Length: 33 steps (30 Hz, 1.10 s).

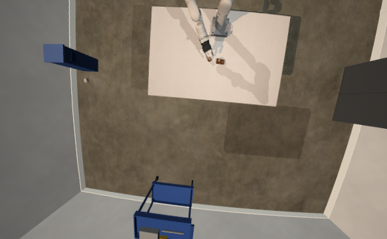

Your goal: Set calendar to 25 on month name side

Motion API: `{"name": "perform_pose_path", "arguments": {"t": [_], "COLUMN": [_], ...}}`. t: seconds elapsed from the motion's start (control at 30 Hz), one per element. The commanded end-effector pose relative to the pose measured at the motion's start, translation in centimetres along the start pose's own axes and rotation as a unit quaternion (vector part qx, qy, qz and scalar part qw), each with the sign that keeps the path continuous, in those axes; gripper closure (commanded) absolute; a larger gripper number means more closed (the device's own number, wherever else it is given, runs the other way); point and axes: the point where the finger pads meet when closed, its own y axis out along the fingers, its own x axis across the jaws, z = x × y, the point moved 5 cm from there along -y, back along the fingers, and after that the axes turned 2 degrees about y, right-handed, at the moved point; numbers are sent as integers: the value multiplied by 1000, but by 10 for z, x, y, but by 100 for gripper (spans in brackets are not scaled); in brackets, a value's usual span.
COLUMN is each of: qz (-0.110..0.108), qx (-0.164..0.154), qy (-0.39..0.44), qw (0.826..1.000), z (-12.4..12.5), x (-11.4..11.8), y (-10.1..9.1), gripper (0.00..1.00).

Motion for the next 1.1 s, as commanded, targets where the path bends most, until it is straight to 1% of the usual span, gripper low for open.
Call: {"name": "perform_pose_path", "arguments": {"t": [0.0, 0.03, 0.3, 0.43, 0.7, 1.07], "qz": [1, 1, -4, -10, -13, -10], "qx": [-20, -20, -77, -94, -102, -110], "qy": [-16, -16, -16, -17, -18, -17], "qw": [1000, 1000, 997, 995, 995, 994], "z": [3, 3, 10, 15, 18, 16], "x": [-1, -1, -1, 0, 0, -1], "y": [1, 1, 1, 0, 0, 1], "gripper": [0, 0, 0, 0, 0, 0]}}
